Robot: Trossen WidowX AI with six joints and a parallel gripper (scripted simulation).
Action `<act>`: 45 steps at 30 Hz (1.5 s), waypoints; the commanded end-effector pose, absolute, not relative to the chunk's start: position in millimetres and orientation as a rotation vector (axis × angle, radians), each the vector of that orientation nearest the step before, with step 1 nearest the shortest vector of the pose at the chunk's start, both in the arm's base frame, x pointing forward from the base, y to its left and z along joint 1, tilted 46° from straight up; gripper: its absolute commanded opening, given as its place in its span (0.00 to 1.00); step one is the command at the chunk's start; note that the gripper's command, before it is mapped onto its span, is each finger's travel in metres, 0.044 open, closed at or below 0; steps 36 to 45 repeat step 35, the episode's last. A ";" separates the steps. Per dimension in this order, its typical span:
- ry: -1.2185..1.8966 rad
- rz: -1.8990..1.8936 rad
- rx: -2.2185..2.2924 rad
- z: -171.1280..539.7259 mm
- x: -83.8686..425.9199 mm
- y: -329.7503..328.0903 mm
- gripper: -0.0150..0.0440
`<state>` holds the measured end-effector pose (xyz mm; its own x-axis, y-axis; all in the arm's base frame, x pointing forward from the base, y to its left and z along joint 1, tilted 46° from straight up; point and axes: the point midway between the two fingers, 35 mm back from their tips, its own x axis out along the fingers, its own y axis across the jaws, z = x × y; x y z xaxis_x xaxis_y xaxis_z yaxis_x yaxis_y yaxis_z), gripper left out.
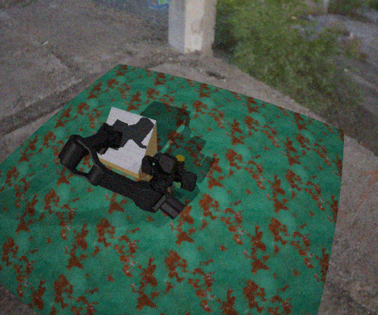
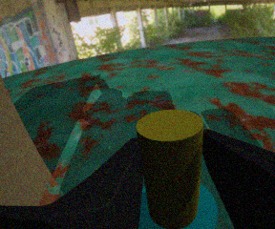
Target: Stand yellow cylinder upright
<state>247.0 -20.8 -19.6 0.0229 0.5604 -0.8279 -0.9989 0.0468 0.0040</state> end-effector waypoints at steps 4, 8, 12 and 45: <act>0.773 1.396 -0.743 -20.0 247.4 -21.2 0.70; 0.773 1.396 -0.743 -20.0 247.4 -21.2 0.88; 0.773 1.396 -0.743 -20.0 247.4 -21.2 0.93; 0.963 1.434 -0.764 37.5 242.7 46.3 0.93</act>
